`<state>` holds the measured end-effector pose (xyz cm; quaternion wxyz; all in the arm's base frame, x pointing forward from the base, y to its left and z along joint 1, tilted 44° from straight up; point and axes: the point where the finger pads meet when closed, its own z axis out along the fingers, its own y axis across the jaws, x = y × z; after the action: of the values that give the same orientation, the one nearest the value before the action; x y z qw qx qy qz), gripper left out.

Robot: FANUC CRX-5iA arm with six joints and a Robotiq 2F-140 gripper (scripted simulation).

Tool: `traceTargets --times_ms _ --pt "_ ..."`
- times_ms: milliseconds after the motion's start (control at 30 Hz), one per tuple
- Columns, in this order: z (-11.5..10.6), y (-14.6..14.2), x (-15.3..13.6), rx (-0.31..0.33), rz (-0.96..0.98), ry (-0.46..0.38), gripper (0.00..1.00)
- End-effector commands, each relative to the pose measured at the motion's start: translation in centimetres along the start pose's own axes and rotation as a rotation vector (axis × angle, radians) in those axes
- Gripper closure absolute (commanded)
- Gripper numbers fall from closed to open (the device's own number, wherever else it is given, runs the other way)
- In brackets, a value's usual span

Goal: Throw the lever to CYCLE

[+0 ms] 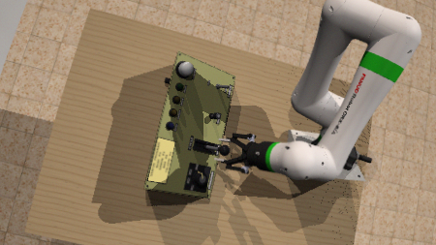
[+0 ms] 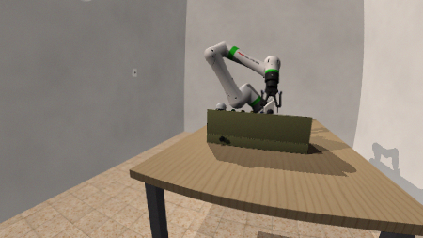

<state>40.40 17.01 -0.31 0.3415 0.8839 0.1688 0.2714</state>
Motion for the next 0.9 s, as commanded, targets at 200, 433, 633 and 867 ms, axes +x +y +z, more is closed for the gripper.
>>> traceTargets --times_ms 200,433,633,867 --pt "-0.02 -0.01 0.02 0.0 0.0 0.0 0.56" --pt "-0.02 -0.01 0.02 0.0 0.0 0.0 0.56" --pt "-0.02 -0.01 0.02 0.0 0.0 0.0 0.56" --pt "-0.02 -0.01 0.02 0.0 0.0 0.0 1.0"
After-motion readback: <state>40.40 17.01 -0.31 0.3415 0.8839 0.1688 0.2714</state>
